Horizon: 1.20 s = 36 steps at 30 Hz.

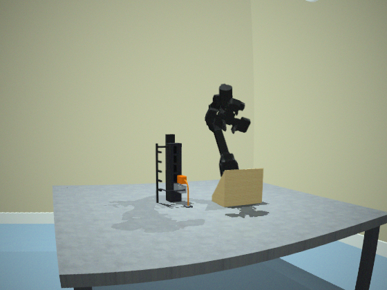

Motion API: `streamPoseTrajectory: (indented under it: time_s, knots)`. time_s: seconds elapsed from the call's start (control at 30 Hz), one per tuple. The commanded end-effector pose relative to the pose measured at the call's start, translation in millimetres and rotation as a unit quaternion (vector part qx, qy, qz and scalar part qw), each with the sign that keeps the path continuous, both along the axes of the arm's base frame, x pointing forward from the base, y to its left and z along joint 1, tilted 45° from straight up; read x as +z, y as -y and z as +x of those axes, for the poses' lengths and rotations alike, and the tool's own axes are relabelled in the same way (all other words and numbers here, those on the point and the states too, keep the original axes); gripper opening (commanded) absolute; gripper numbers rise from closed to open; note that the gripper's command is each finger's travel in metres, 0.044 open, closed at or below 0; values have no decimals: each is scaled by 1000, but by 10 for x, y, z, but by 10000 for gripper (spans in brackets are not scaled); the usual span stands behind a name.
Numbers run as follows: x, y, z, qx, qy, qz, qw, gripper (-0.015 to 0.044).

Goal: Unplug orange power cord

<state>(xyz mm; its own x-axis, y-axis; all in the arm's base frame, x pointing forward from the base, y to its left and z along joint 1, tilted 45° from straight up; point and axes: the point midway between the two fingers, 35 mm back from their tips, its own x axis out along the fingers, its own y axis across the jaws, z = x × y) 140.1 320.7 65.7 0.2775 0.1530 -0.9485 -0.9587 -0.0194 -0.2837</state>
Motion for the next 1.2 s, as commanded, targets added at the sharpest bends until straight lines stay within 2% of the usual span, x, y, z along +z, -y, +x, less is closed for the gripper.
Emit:
streamPoseTrajectory:
  time_s: [0.0,0.23,0.5,1.17]
  knots:
    - [-144,495,418,-18,10,-105,994,160]
    - [-243,1540,899,-32,-34,-291,955,160]
    - [-160,2626,1031,-11,-160,-447,880,160]
    - [-73,2731,1056,-10,-163,-449,878,160]
